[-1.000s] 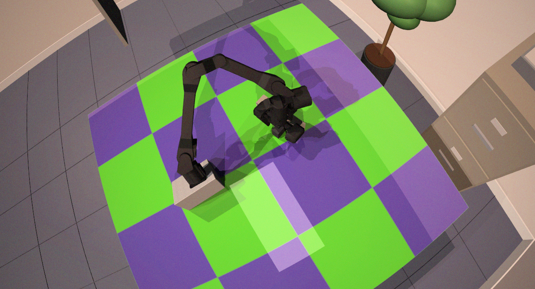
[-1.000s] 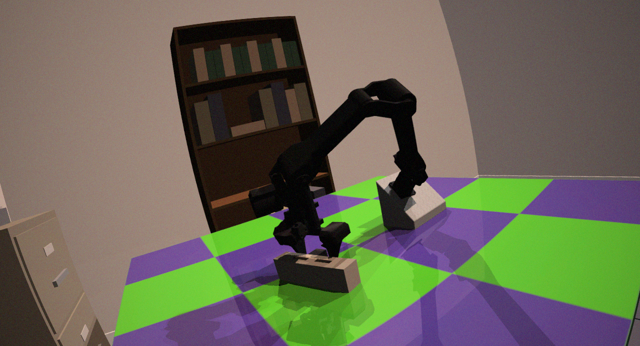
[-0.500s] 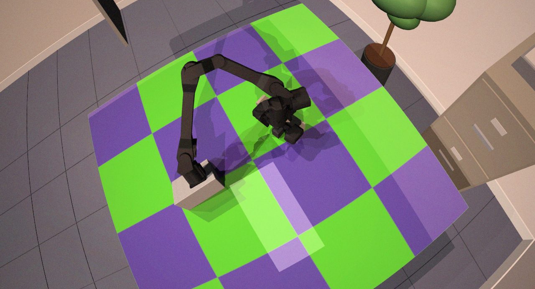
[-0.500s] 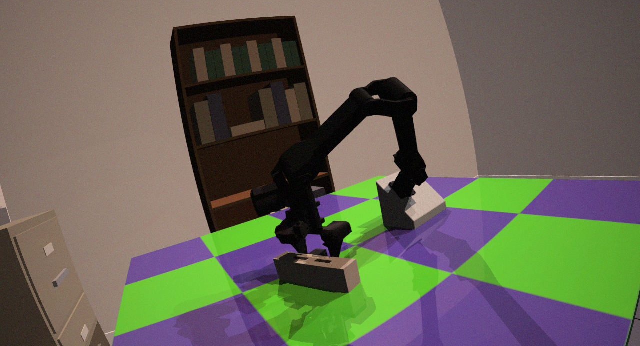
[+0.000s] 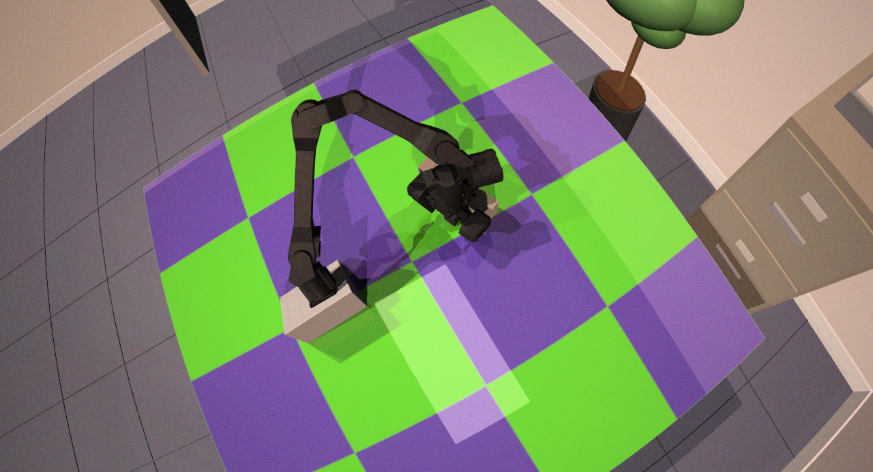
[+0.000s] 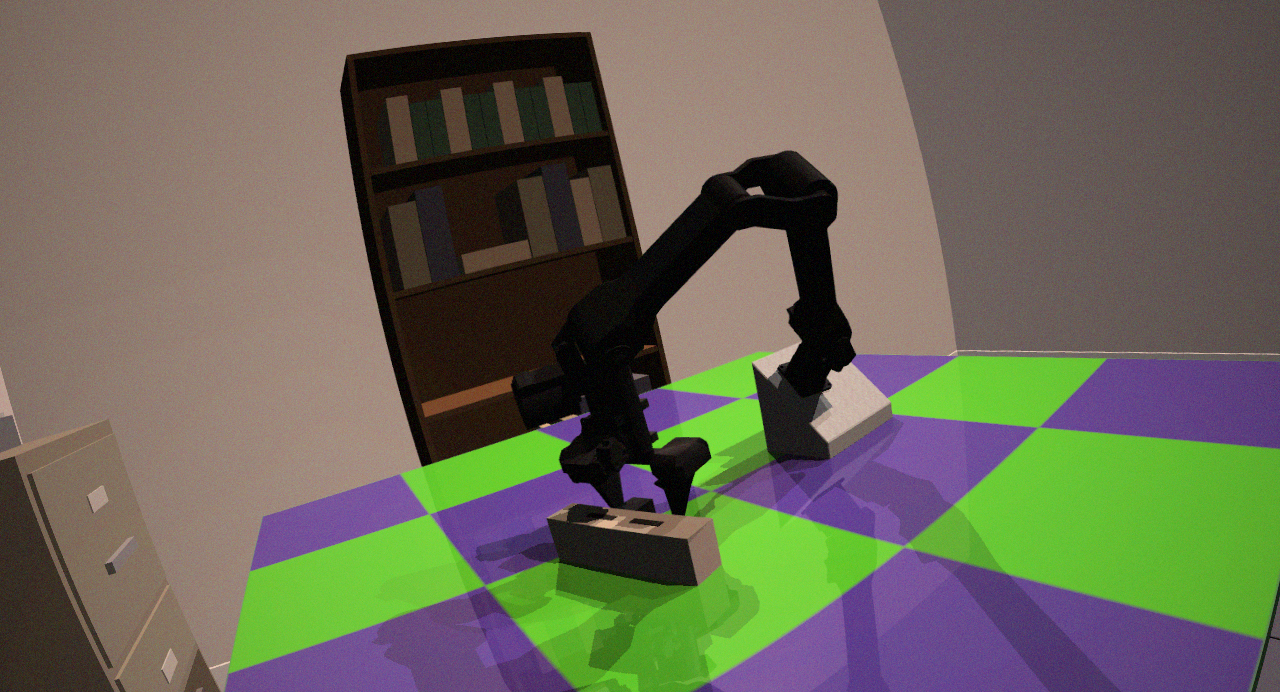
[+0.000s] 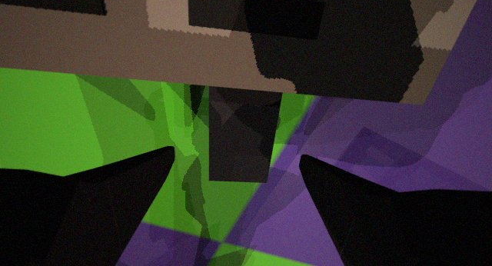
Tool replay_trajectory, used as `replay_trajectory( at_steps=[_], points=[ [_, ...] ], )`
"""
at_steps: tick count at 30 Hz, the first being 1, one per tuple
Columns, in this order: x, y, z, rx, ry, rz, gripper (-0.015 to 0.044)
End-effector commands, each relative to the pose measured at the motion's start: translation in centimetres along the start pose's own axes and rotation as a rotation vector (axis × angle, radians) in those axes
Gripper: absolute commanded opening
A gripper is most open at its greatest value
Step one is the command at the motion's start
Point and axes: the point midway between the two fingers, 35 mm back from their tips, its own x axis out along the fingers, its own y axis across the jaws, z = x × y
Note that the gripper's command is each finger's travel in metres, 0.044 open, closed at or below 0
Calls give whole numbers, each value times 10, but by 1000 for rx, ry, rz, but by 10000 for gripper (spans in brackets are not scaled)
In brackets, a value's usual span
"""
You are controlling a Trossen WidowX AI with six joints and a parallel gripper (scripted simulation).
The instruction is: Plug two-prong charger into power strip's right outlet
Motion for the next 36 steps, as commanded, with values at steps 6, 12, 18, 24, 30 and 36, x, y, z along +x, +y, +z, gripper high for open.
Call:
replay_trajectory(
  at_steps=[6,12,18,24,30,36],
  points=[
    [-1,0,-11,-5,-5,-3,440],
    [0,0,-18,-5,-5,-3,440],
    [0,0,-25,-5,-5,-3,440],
    [1,0,-32,-5,-5,-3,440],
    [2,0,-39,-5,-5,-3,440],
    [-27,-3,-27,-35,-264,27,440]
  ],
)
